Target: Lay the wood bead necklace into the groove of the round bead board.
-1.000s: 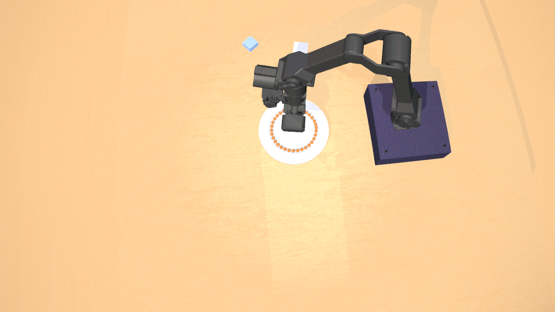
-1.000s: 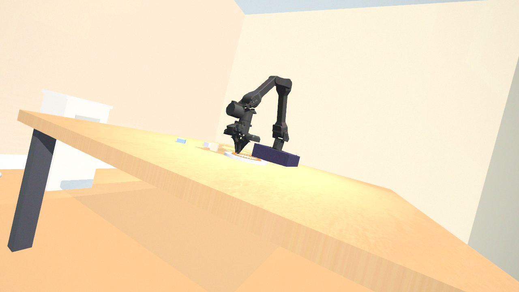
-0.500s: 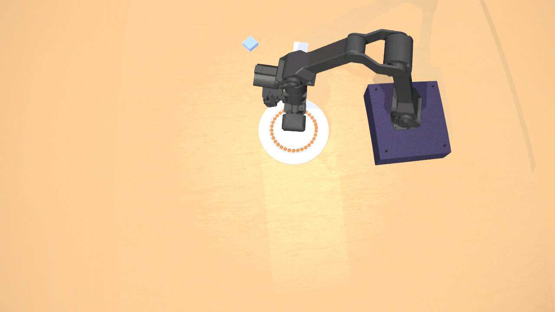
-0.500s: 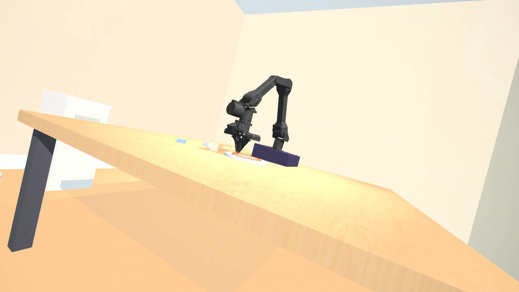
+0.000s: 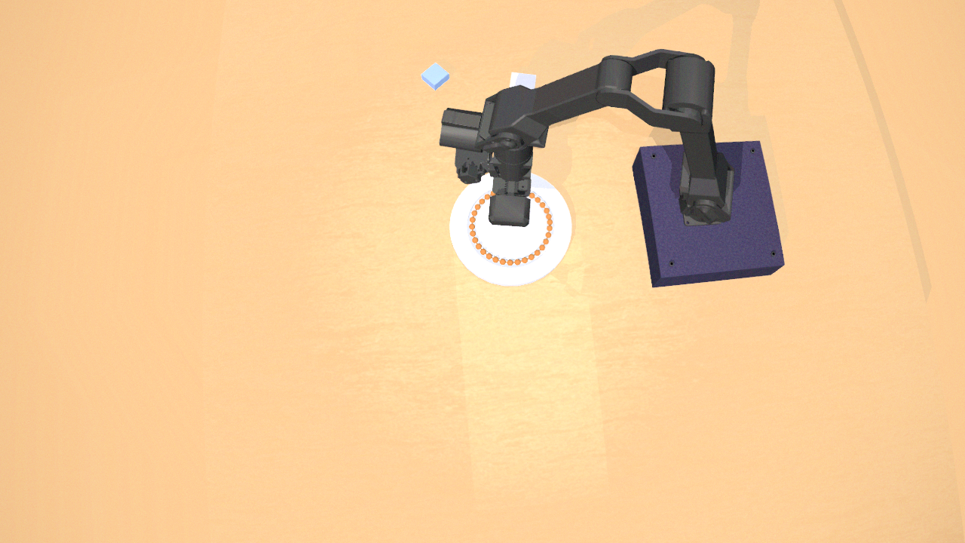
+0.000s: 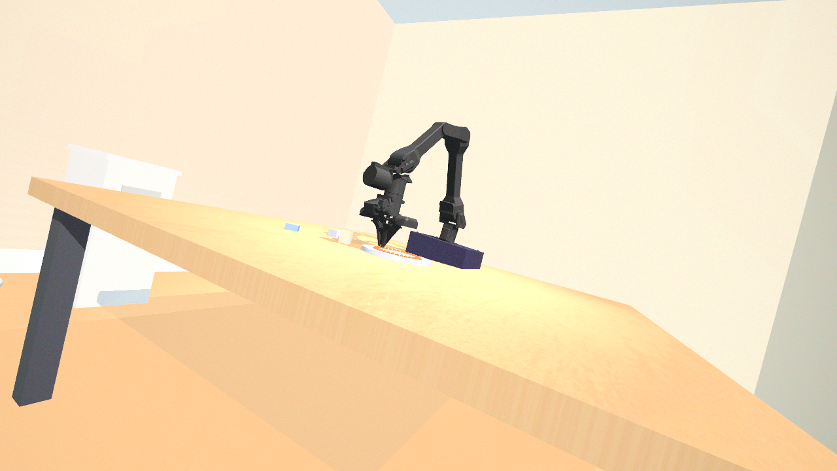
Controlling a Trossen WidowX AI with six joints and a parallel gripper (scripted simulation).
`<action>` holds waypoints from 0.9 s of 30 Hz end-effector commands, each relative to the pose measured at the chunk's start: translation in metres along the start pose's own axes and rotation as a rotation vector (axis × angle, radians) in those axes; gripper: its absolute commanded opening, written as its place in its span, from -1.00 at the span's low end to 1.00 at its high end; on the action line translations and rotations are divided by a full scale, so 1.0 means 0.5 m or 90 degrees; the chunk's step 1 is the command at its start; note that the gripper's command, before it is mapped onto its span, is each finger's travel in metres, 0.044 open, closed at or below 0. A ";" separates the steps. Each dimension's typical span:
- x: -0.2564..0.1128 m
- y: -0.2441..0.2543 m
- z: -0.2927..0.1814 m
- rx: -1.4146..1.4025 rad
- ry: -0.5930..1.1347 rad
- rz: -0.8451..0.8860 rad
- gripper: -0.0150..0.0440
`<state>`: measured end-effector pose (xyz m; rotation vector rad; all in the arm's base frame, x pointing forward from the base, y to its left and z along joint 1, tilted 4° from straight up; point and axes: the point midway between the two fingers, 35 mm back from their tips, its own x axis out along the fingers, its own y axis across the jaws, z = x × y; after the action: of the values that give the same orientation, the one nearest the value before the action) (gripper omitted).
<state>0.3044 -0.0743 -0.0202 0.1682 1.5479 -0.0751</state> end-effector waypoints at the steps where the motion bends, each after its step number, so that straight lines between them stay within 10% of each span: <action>1: -0.001 0.000 0.000 0.000 0.000 0.000 -0.14; 14: -0.003 0.000 -0.002 0.000 0.002 0.000 1.00; 27: -0.009 0.000 -0.002 -0.003 0.000 -0.002 1.00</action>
<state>0.3031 -0.0739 -0.0161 0.1682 1.5485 -0.0749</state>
